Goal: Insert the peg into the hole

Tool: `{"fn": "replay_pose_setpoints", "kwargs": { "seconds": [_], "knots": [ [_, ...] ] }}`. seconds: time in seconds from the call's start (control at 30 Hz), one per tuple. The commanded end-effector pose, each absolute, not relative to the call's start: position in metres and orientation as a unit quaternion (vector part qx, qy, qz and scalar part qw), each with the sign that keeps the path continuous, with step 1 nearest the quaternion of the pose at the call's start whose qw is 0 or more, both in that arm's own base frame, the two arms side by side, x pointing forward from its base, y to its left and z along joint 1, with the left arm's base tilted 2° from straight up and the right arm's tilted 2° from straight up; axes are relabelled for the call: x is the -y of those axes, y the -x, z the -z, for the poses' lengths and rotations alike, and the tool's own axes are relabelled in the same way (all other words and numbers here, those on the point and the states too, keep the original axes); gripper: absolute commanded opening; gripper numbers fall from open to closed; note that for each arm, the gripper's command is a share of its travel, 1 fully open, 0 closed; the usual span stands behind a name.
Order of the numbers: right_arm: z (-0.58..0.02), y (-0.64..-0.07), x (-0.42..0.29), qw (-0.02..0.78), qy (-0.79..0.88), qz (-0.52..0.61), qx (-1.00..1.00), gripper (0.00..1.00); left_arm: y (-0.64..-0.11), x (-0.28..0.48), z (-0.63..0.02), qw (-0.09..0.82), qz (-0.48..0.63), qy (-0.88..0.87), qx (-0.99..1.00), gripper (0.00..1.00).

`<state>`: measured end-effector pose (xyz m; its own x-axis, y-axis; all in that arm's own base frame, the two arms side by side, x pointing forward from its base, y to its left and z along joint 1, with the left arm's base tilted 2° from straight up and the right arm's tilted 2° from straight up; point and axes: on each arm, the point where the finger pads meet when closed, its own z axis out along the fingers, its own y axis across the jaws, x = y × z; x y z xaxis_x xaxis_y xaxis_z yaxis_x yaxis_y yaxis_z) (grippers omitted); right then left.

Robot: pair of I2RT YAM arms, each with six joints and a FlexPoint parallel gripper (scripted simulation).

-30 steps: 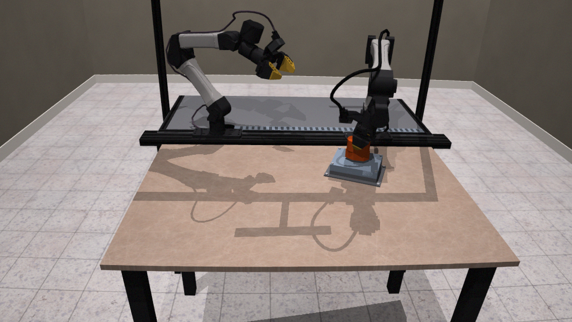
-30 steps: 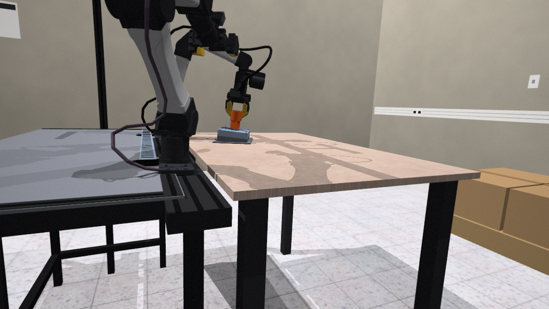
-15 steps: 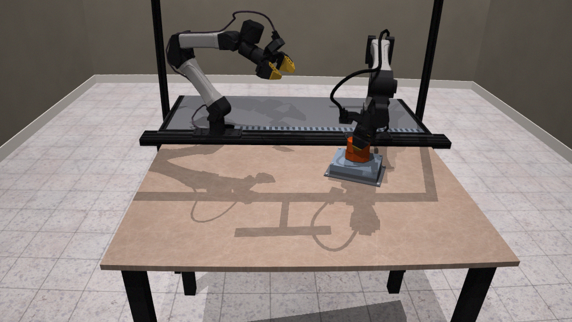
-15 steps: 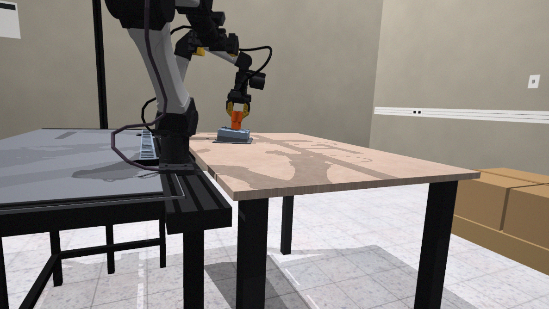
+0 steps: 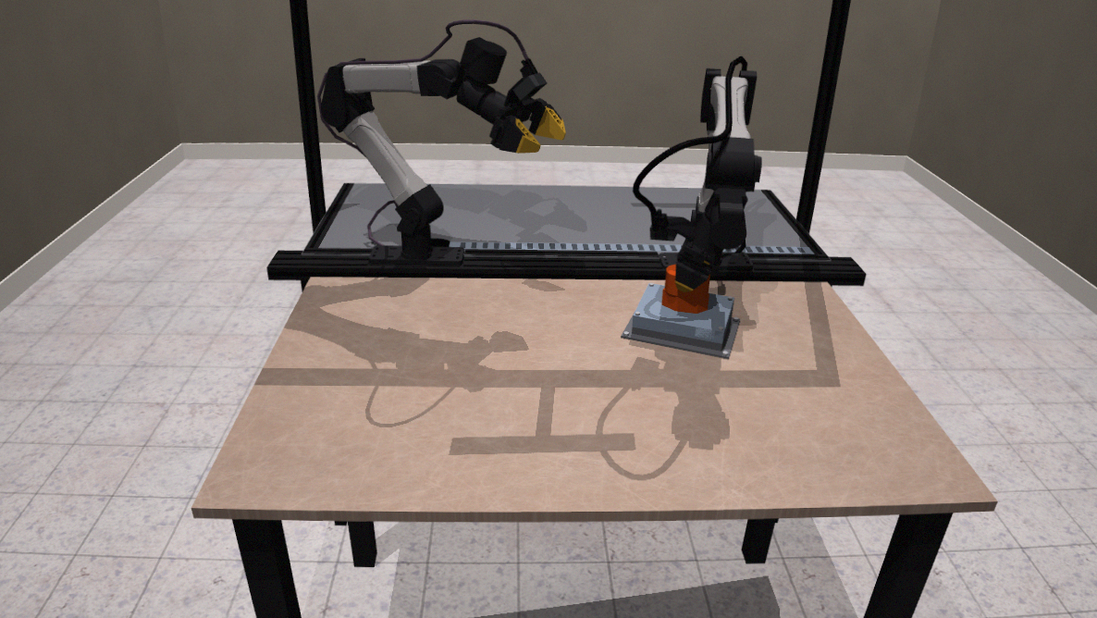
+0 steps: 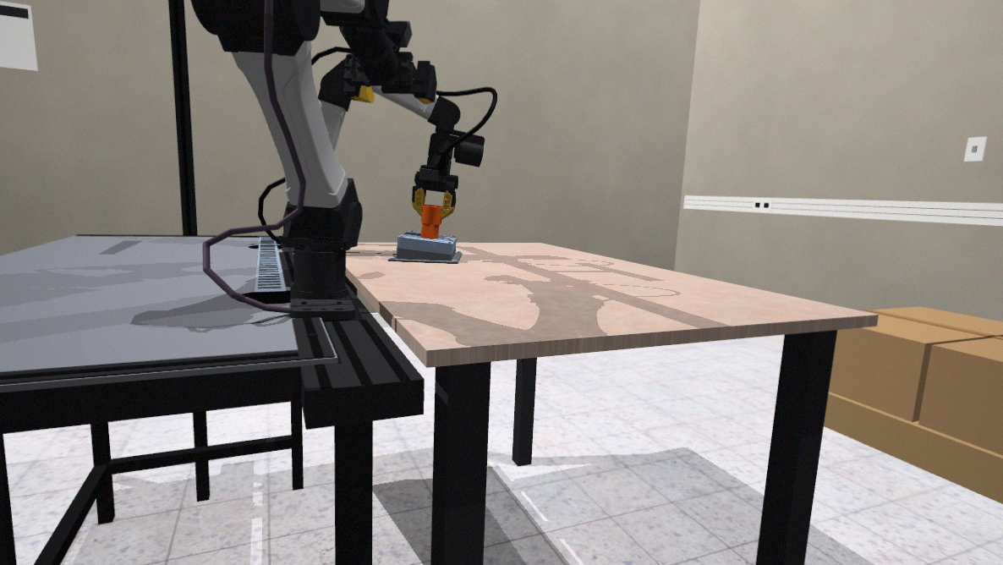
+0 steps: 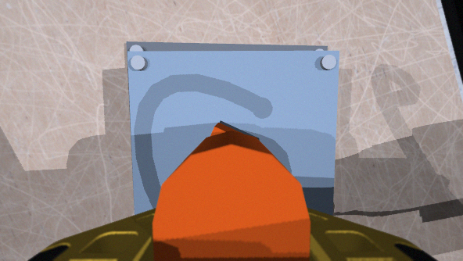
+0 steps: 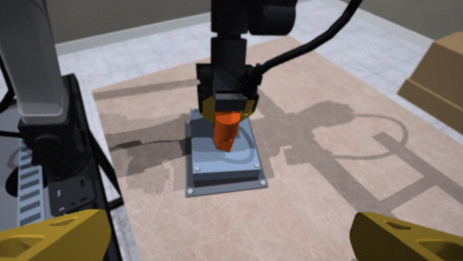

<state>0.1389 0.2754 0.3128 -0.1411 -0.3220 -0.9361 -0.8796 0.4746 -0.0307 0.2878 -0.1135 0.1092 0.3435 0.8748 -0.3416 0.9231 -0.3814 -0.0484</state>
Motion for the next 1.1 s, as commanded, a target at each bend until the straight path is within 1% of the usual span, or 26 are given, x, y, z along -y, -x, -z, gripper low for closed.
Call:
{"fn": "replay_pose_setpoints", "kwargs": {
  "seconds": [0.0, 0.23, 0.77, 0.83, 0.93, 1.07],
  "knots": [
    [-0.324, -0.136, -0.275, 0.505, 0.425, -0.292, -0.692, 1.00, -0.285, 0.113, -0.106, 0.078, 0.161, -0.817, -0.549, 0.33],
    [-0.324, -0.136, -0.275, 0.505, 0.425, -0.292, -0.692, 1.00, -0.293, 0.114, -0.119, 0.074, 0.165, -0.816, -0.550, 0.33],
    [-0.324, -0.136, -0.275, 0.505, 0.425, -0.292, -0.692, 1.00, -0.293, 0.114, -0.119, 0.074, 0.165, -0.816, -0.550, 0.33],
    [-0.324, -0.136, -0.275, 0.505, 0.425, -0.292, -0.692, 1.00, -0.299, 0.116, -0.120, 0.083, 0.149, -0.818, -0.550, 0.33],
    [-0.324, -0.136, -0.275, 0.505, 0.425, -0.292, -0.692, 1.00, -0.286, 0.114, -0.125, 0.084, 0.148, -0.817, -0.550, 0.33],
    [-0.324, -0.136, -0.275, 0.505, 0.425, -0.292, -0.692, 1.00, -0.283, 0.114, -0.126, 0.080, 0.154, -0.816, -0.551, 0.33]
  ]
}}
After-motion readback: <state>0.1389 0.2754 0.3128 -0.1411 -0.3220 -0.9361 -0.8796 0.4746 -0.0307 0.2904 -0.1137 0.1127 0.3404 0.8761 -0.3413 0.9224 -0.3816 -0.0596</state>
